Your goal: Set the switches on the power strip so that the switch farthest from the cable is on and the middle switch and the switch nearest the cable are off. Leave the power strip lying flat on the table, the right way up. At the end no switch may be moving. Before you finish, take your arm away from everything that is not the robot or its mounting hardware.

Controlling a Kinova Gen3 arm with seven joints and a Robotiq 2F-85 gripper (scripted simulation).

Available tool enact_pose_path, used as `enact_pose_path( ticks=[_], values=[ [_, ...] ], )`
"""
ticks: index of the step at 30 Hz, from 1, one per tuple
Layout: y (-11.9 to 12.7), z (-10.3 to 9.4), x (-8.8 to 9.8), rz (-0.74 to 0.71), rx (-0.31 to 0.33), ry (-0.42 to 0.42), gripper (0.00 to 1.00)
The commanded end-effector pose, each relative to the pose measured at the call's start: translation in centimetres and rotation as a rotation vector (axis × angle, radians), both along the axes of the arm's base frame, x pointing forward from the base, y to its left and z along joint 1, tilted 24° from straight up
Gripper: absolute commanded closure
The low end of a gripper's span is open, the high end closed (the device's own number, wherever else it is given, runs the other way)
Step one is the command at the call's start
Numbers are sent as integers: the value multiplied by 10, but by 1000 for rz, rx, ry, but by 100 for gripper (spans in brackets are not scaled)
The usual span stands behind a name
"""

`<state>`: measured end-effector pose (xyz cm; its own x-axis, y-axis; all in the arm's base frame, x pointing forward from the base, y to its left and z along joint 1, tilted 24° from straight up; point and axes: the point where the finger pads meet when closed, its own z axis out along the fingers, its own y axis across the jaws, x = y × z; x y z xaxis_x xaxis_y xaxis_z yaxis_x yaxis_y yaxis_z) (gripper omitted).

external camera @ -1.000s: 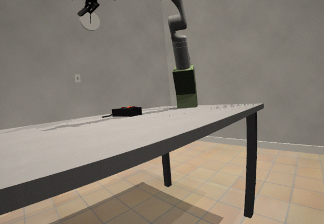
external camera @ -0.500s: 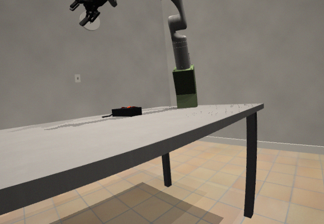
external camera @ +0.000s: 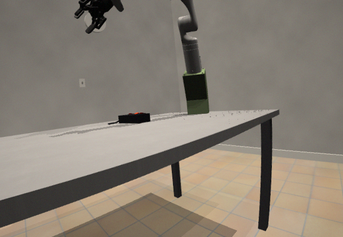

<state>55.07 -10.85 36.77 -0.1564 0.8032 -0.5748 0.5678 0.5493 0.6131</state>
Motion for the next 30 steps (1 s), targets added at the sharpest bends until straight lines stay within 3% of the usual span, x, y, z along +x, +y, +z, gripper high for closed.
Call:
enact_pose_path(
  ticks=[1, 21, 22, 30],
  values=[
    [-3, -2, 0, -5, -1, 5, 0],
    [-3, -2, 0, -5, -1, 5, 0],
    [-9, -22, -1, -26, 44, 29, 0],
    [-9, -22, -1, -26, 44, 29, 0]
  ],
)
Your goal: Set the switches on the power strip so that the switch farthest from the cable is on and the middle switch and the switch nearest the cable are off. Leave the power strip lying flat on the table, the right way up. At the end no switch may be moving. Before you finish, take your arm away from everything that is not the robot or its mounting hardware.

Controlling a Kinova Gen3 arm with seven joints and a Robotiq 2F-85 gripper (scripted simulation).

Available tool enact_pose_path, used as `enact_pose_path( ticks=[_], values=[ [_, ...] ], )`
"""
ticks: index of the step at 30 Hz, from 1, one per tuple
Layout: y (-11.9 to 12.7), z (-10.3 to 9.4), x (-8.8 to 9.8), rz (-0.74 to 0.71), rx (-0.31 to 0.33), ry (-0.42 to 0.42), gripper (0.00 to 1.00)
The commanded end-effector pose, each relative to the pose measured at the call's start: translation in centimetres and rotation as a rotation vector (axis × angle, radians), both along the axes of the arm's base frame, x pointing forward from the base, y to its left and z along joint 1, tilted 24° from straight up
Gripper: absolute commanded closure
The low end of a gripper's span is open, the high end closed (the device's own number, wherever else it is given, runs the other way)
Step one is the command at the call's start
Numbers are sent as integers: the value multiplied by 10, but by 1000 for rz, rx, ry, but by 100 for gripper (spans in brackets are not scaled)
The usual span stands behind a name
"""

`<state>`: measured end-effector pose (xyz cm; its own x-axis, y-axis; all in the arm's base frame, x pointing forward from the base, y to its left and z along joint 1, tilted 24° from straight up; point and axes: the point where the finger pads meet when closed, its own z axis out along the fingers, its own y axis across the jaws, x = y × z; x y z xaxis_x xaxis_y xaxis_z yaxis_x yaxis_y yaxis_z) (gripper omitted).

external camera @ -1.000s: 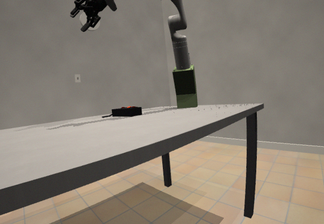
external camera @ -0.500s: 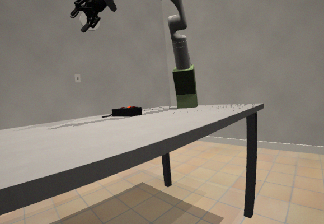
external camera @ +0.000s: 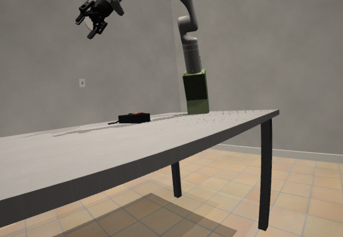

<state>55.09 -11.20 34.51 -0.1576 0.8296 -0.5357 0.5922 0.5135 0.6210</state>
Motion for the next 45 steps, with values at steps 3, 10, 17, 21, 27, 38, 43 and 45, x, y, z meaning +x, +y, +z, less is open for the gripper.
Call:
enact_pose_path(
  ticks=[3, 10, 17, 21, 27, 38, 43, 45],
  values=[
    [-6, 0, -1, -10, 1, 3, 0],
    [-6, 0, -1, -10, 1, 3, 0],
    [-6, 0, -1, -10, 1, 3, 0],
    [-6, 0, -1, -10, 1, 3, 0],
    [-6, 0, -1, -10, 1, 3, 0],
    [-12, -20, -2, -31, 47, 27, 0],
    [-12, -20, -2, -31, 47, 27, 0],
    [-12, -20, -2, -31, 47, 27, 0]
  ],
)
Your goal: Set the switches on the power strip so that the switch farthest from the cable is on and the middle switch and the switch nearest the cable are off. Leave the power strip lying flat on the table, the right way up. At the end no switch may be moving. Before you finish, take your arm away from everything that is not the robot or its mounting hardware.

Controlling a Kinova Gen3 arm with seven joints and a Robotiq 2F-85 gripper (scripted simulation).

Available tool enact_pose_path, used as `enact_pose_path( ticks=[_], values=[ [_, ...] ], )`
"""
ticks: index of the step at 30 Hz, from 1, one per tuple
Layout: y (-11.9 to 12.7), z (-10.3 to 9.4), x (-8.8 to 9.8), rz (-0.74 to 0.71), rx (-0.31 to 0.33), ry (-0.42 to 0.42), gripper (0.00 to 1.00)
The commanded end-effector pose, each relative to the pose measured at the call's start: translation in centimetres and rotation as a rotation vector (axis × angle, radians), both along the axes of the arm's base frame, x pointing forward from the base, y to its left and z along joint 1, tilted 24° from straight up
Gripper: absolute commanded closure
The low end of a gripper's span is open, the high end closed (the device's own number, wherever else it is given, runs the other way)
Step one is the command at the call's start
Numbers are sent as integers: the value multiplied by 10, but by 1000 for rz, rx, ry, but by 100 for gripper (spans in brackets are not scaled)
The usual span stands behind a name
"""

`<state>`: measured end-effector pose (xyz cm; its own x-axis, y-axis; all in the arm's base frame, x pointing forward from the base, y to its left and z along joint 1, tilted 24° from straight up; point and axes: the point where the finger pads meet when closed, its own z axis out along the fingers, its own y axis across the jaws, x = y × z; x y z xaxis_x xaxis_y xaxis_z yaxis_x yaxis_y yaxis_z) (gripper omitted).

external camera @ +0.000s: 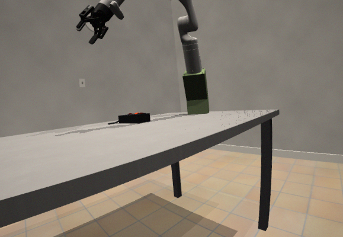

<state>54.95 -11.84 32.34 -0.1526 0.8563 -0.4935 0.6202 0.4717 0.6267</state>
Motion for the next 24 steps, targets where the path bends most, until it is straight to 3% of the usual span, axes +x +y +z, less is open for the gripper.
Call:
enact_pose_path(
  ticks=[1, 23, 24],
  values=[
    [-5, 1, -1, -9, 2, 0, 0],
    [-5, 1, -1, -9, 2, 0, 0],
    [-11, -19, -3, -32, 47, 23, 0]
  ],
)
